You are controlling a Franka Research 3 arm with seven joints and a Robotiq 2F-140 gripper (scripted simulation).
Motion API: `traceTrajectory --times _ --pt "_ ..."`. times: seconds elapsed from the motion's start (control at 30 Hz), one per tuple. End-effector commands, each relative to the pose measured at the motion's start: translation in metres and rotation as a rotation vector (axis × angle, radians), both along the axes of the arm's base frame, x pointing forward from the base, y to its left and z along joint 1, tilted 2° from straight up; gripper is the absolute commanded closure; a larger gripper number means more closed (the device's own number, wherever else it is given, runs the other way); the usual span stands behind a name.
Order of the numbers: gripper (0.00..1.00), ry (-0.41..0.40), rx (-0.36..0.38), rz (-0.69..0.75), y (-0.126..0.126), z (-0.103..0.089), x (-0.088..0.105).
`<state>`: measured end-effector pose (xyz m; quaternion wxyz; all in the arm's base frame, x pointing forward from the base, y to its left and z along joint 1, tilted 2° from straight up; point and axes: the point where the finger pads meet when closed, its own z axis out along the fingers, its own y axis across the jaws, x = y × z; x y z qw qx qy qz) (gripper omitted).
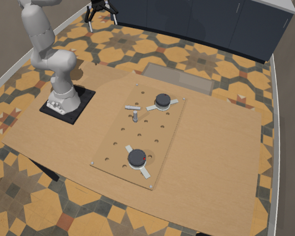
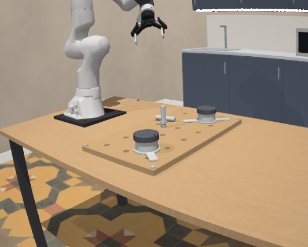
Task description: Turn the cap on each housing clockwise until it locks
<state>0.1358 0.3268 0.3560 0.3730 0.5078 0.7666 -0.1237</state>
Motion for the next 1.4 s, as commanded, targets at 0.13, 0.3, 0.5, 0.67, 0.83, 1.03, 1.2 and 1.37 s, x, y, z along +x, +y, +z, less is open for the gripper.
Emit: traceTrajectory --times 0.13,0.3,0.5,0.67,0.83,1.03,1.2,1.37 --pt "0.0 -0.091 0.276 -0.396 -0.027 -0.022 0.115" --pt "0.0 -0.113 0.343 -0.522 -0.046 -0.03 0.147" --pt "0.0 -0.152 0.464 -0.778 -0.095 -0.049 0.205" --pt "0.0 -0.173 0.523 -0.908 -0.123 -0.061 0.229" --pt "0.0 -0.192 0.578 -1.038 -0.152 -0.073 0.249" --pt "0.0 -0.192 0.578 -1.038 -0.152 -0.073 0.249" --pt "0.0 -0.192 0.578 -1.038 -0.152 -0.073 0.249" --pt "0.0 -0.192 0.578 -1.038 -0.152 -0.073 0.249"
